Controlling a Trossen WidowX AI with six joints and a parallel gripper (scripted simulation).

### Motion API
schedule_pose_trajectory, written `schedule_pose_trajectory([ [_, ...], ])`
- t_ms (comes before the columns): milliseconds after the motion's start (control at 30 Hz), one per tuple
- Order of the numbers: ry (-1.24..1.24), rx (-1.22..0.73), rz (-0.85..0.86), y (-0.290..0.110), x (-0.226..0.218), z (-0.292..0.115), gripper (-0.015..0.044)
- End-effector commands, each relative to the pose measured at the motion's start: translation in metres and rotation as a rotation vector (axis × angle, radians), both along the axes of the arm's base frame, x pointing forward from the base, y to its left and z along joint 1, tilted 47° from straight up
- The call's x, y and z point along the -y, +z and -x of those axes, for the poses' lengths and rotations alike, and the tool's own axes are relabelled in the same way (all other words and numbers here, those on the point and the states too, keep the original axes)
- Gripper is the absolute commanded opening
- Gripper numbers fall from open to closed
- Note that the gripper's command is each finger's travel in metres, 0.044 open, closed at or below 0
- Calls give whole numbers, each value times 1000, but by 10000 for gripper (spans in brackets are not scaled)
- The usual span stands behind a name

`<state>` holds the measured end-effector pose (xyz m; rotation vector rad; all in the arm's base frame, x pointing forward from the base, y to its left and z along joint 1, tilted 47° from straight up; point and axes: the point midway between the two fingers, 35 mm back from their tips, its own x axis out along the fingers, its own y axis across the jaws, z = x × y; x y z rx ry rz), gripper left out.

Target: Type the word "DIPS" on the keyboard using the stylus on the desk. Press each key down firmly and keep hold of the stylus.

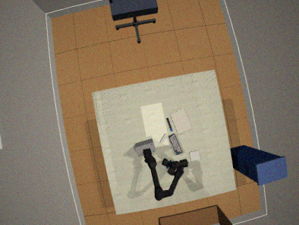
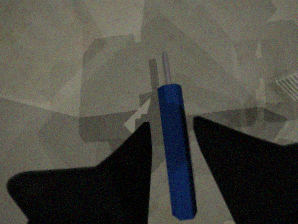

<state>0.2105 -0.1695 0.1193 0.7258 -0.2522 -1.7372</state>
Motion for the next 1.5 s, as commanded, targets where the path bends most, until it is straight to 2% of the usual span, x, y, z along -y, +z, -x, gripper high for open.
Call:
schedule_pose_trajectory([
  [0,0,-9,4,-3,3,2,150],
  [267,0,-9,4,-5,4,1,150],
  [400,-1,0,0,-4,4,0,45],
  [633,-1,0,0,-4,4,0,0],
  [1467,4,-14,-5,27,-30,8,0],
])
